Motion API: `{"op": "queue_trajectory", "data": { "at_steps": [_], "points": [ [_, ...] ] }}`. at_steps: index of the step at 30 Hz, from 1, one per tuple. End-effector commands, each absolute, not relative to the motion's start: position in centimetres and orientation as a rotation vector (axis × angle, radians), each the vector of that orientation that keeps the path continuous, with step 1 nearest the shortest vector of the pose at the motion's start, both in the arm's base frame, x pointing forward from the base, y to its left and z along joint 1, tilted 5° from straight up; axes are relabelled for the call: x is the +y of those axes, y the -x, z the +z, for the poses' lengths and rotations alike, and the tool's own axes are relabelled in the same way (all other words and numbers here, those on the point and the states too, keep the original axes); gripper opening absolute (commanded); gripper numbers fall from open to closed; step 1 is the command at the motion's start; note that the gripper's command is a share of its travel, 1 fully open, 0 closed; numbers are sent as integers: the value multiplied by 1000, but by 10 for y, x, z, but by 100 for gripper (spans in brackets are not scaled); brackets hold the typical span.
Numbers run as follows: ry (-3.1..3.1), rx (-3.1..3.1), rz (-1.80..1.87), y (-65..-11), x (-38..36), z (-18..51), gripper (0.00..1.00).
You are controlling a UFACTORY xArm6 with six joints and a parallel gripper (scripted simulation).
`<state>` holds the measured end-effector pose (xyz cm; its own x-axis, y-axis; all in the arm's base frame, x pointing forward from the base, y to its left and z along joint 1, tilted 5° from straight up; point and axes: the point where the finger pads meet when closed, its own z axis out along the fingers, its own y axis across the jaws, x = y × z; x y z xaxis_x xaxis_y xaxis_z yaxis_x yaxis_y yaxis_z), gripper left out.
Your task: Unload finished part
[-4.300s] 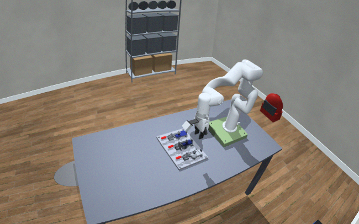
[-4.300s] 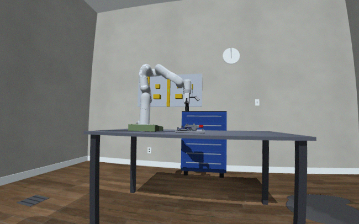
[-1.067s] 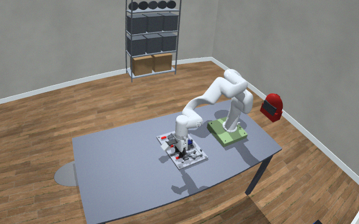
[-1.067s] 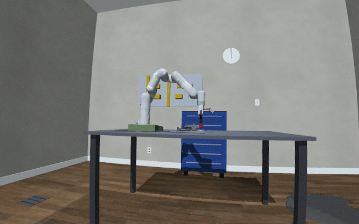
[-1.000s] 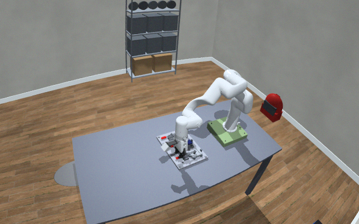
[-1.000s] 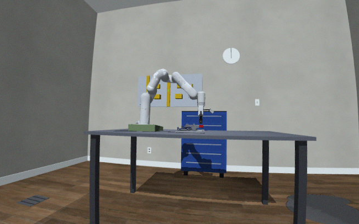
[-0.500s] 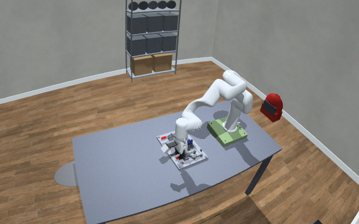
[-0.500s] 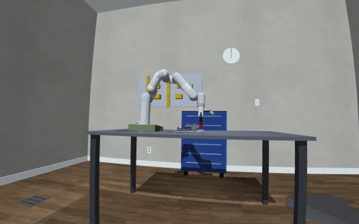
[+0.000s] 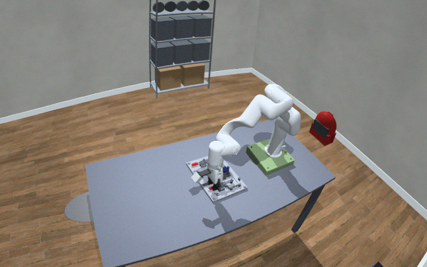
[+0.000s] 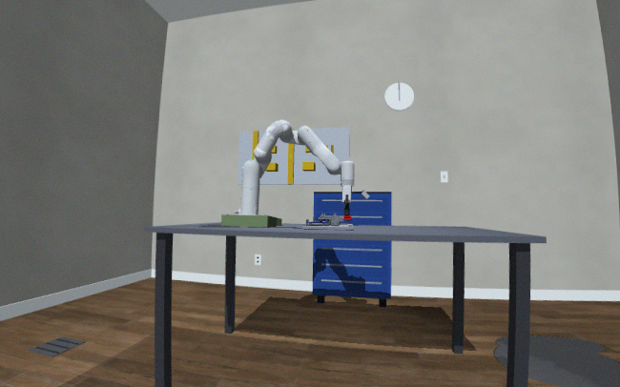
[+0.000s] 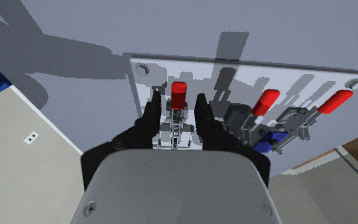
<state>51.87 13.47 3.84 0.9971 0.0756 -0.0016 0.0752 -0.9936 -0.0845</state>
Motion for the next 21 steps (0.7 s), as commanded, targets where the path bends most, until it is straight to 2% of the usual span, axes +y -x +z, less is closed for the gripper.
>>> {"op": "queue_trajectory", "data": {
  "at_steps": [1,21],
  "points": [
    [3054,-116,1,-520,135,35,47],
    [3054,-116,1,-522,137,16,47]
  ]
}}
